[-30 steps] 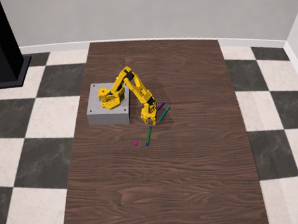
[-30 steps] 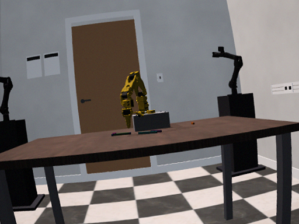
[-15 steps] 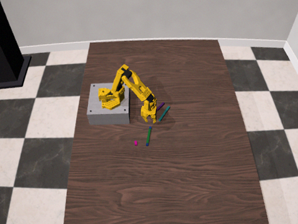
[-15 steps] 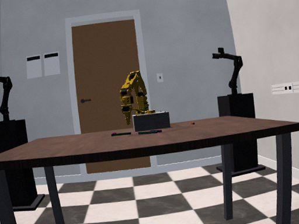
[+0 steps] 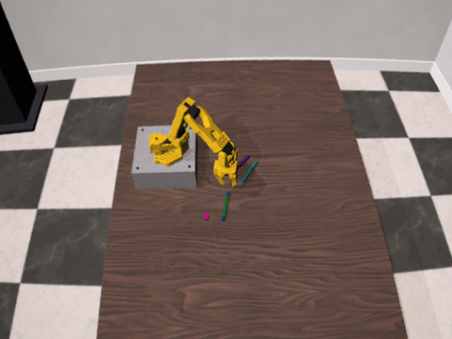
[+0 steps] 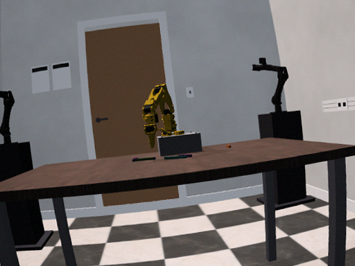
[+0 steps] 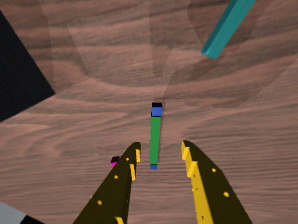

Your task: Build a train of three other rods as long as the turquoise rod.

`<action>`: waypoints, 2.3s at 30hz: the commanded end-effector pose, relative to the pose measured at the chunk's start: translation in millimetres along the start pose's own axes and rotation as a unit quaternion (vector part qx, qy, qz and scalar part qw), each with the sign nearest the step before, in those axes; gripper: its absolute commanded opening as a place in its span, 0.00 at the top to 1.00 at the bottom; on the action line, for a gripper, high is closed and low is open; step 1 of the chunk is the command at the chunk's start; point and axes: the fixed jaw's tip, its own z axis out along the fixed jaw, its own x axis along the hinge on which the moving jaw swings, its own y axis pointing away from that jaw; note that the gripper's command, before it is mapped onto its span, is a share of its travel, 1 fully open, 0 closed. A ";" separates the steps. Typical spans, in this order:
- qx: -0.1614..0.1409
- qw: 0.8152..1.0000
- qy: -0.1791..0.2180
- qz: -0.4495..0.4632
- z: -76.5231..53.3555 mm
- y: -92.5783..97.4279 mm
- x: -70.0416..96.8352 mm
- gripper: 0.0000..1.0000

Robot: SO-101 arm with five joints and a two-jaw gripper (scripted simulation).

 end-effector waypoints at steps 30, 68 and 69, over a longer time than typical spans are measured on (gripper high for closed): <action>0.019 0.996 0.005 0.091 -25.7 -6.3 -13.8 0.83; 0.104 0.875 -0.055 0.470 -121.1 3.2 -87.3 0.83; 0.105 0.869 -0.059 0.480 -123.4 4.7 -89.2 0.83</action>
